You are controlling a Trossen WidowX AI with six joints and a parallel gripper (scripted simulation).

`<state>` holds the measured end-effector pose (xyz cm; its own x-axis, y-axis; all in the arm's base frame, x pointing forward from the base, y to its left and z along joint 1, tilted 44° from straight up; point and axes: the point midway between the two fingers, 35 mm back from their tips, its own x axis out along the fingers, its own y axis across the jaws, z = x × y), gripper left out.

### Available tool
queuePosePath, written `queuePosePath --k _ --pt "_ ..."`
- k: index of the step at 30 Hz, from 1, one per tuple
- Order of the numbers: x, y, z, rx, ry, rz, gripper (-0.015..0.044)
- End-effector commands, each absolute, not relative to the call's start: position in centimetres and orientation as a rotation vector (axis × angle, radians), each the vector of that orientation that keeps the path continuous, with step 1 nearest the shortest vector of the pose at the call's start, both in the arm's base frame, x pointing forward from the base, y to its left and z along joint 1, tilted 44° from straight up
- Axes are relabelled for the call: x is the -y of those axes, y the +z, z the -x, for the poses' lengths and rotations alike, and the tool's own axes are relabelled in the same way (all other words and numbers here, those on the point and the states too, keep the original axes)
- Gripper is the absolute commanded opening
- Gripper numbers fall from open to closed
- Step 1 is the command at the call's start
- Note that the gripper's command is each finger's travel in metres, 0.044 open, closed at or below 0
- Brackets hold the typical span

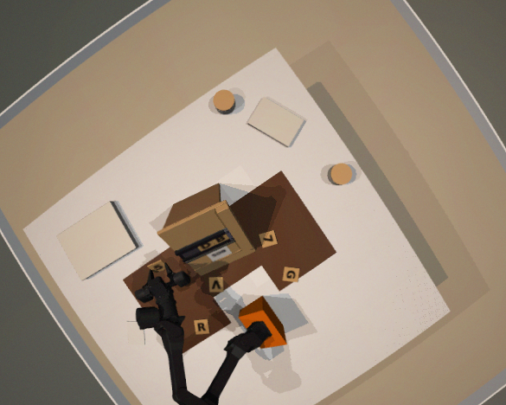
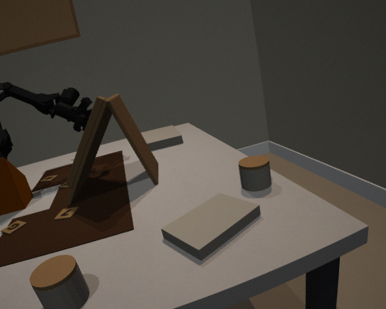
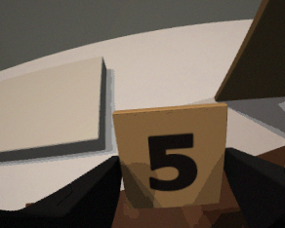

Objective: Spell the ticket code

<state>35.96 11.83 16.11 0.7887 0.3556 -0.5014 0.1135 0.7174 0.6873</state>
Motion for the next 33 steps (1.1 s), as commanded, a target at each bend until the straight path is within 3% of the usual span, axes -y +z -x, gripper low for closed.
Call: queuePosePath --k 1,33 --pt "-11.7 16.0 -35.9 -0.661 0.149 -0.769 0.0" --pt "-10.5 14.9 -35.8 -0.662 0.149 -0.768 0.0"
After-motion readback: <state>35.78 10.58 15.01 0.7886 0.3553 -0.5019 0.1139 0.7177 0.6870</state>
